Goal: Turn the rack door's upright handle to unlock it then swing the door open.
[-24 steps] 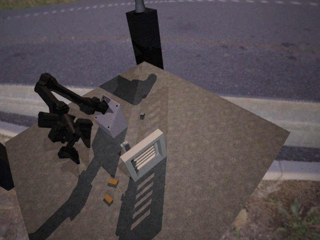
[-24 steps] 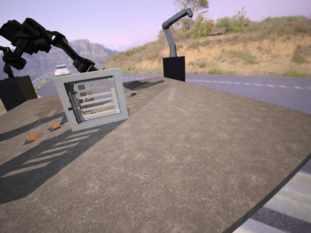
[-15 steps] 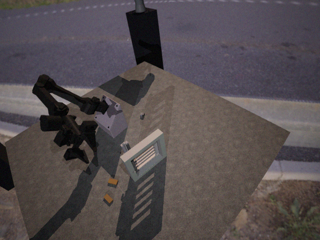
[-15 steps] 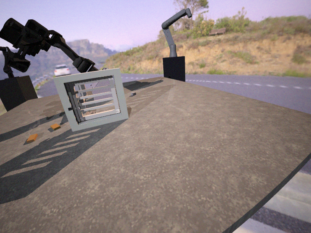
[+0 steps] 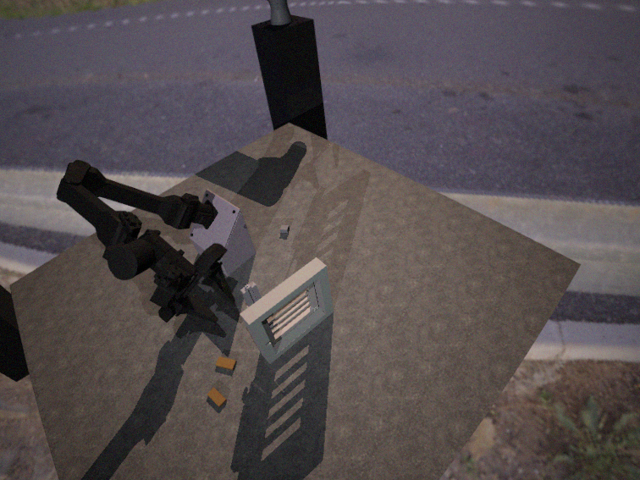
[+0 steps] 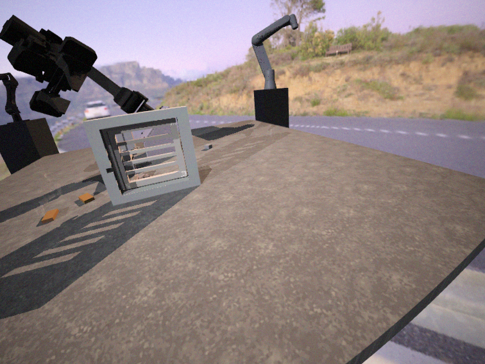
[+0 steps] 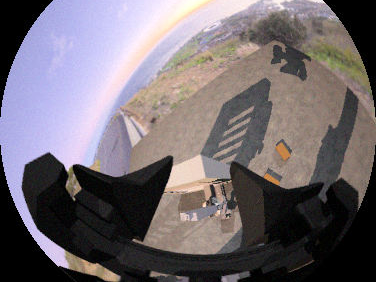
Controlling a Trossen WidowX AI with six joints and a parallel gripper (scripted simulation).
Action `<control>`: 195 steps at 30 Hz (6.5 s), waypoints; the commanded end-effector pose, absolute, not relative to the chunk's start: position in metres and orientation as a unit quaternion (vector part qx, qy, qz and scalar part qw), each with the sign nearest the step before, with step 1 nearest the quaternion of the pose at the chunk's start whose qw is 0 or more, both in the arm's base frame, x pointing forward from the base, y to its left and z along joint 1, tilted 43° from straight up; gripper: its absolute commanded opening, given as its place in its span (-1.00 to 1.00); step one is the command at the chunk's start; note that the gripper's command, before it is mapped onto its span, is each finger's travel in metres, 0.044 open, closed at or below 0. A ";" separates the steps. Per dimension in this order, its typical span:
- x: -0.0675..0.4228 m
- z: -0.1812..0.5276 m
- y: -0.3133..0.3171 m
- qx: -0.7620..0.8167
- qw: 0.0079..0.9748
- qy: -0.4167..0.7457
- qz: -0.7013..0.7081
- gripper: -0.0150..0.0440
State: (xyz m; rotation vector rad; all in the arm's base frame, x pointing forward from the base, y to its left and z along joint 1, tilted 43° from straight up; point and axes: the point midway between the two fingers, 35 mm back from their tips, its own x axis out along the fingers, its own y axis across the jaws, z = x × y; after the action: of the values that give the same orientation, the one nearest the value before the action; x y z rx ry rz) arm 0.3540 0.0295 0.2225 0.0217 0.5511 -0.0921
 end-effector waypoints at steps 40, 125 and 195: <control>0.319 0.147 0.075 -0.296 0.714 0.599 -0.210 0.46; 0.332 0.097 0.029 -0.085 0.769 0.515 -0.370 -0.46; 0.332 0.097 0.029 0.046 0.772 0.445 -0.451 0.46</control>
State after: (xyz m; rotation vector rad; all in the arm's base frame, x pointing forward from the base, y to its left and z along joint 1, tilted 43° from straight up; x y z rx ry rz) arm 0.3311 0.0285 0.0971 0.2322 0.8882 -1.0581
